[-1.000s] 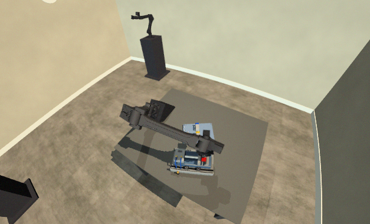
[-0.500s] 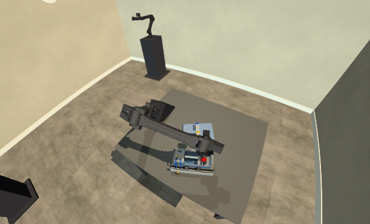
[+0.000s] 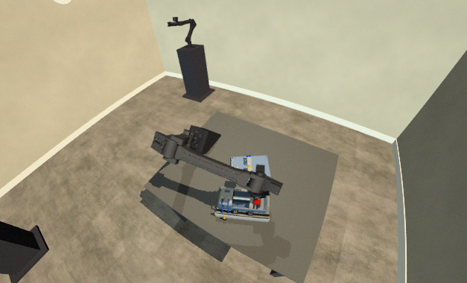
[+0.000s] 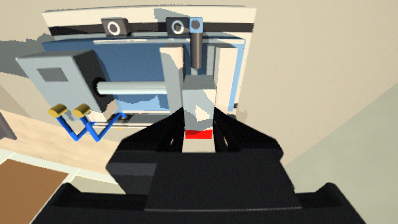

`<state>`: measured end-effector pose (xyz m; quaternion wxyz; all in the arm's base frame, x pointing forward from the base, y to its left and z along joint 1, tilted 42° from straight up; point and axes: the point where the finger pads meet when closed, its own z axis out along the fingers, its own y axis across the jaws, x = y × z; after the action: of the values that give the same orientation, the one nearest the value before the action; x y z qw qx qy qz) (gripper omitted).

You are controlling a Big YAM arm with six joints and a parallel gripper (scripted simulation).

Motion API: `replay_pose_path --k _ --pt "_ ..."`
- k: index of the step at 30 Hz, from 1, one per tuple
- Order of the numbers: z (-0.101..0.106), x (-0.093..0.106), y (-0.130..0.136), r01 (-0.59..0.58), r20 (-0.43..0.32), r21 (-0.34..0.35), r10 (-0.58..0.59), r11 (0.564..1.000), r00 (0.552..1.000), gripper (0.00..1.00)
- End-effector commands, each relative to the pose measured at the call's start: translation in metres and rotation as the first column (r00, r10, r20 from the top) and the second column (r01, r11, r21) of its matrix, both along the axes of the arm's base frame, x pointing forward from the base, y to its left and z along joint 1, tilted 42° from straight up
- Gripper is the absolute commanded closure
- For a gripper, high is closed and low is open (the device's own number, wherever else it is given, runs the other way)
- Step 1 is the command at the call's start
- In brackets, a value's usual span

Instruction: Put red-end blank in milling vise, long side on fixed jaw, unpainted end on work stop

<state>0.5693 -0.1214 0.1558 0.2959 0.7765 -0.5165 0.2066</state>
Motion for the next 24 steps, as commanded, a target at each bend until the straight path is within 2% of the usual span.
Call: replay_pose_path --k 1,15,16,24 --pt "-0.004 0.003 -0.002 -0.003 0.003 -0.001 0.003 1.0 1.0 1.0" --pt "-0.008 0.004 -0.01 0.003 0.003 0.0 -0.003 1.0 1.0 1.0" --pt "-0.004 0.006 0.0 -0.012 0.015 0.0 0.012 1.0 1.0 1.0" --pt "-0.009 0.004 -0.011 0.002 0.006 0.0 -0.002 1.0 1.0 1.0"
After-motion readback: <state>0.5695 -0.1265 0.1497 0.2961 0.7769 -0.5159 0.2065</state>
